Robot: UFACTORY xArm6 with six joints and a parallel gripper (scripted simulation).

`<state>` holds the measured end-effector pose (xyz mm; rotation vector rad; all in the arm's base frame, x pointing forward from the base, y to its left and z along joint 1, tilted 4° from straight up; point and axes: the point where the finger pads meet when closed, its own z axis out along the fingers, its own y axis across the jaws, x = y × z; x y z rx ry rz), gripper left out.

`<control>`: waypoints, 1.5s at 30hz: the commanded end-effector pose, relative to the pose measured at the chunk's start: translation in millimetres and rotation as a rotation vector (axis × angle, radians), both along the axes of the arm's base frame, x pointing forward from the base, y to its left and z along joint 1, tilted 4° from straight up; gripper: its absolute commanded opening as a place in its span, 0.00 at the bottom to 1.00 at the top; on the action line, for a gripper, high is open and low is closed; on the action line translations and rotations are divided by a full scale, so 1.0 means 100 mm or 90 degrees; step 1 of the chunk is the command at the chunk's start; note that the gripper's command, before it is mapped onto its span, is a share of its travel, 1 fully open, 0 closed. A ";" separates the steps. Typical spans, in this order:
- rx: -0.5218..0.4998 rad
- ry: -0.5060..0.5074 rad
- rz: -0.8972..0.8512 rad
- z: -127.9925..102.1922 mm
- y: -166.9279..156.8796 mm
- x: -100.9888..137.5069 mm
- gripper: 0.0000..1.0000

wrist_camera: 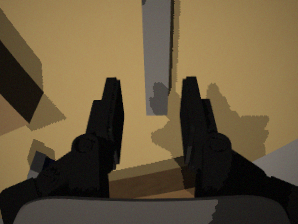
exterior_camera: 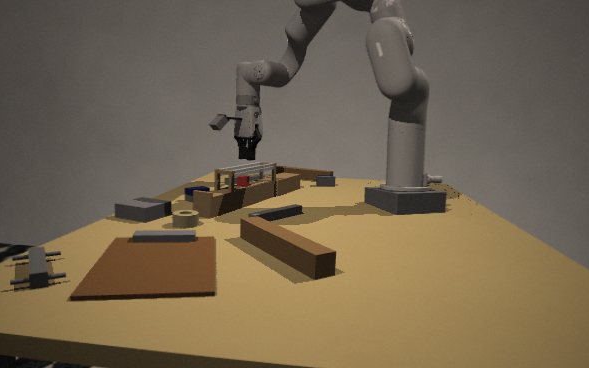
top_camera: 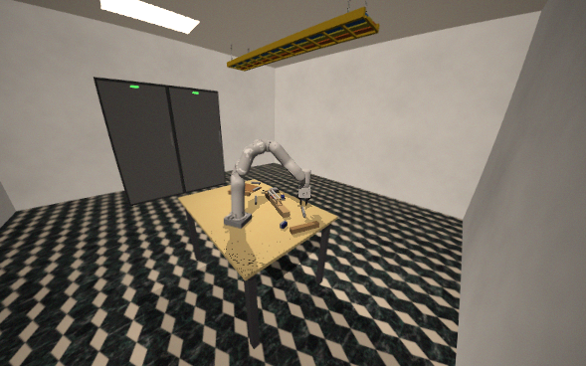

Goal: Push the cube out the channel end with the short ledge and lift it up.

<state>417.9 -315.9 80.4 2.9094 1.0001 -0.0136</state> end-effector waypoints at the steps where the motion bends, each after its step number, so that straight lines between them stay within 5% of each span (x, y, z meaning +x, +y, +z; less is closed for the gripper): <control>1: -0.004 -0.005 0.000 -0.19 -0.04 0.04 0.38; 7: -0.004 -0.005 0.000 -0.46 -0.06 0.05 0.38; 42: -0.004 -0.005 0.000 -0.72 -0.08 0.05 0.38; 43: -0.004 -0.005 0.000 -0.72 -0.08 0.05 0.00; 45: -0.004 -0.005 0.000 -0.72 -0.08 0.05 0.00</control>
